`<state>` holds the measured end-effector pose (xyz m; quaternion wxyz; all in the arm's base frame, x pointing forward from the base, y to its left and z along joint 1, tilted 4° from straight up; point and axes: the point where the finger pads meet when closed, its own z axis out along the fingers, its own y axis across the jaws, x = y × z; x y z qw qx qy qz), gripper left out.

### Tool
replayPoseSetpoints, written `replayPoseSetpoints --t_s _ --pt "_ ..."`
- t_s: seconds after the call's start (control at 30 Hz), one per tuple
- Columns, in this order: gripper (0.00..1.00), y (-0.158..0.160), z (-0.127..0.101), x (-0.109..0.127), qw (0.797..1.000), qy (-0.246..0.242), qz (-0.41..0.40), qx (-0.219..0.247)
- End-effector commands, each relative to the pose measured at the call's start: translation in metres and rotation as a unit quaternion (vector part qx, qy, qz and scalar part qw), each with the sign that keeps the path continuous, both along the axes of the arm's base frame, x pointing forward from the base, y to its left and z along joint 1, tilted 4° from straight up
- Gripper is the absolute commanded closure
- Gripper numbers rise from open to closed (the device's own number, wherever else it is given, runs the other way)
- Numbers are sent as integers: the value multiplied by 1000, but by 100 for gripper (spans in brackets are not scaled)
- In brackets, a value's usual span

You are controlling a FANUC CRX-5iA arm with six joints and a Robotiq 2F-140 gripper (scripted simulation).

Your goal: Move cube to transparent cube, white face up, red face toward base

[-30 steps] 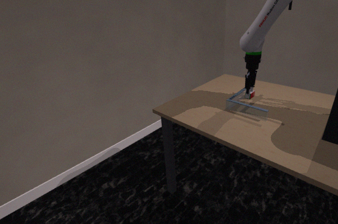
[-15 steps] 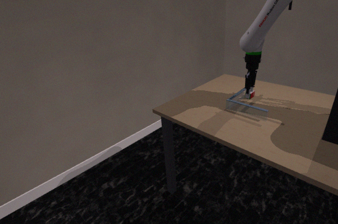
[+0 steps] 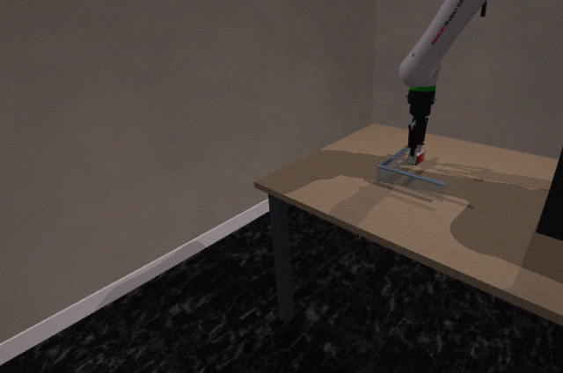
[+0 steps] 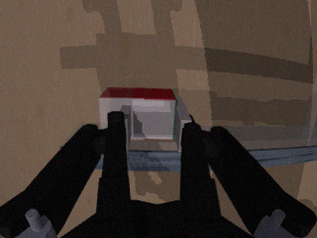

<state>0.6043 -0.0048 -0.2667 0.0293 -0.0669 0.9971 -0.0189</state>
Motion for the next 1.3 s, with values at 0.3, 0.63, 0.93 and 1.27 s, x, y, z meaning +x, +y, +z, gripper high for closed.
replayPoseSetpoints --t_s 0.3,0.63,0.93,1.27 --pt "100 1 24 -2 1000 0 0 0" --pt "100 2 57 -4 1000 0 0 0" --pt "100 2 72 -4 1000 0 0 0" --pt "100 2 72 -4 1000 0 0 0"
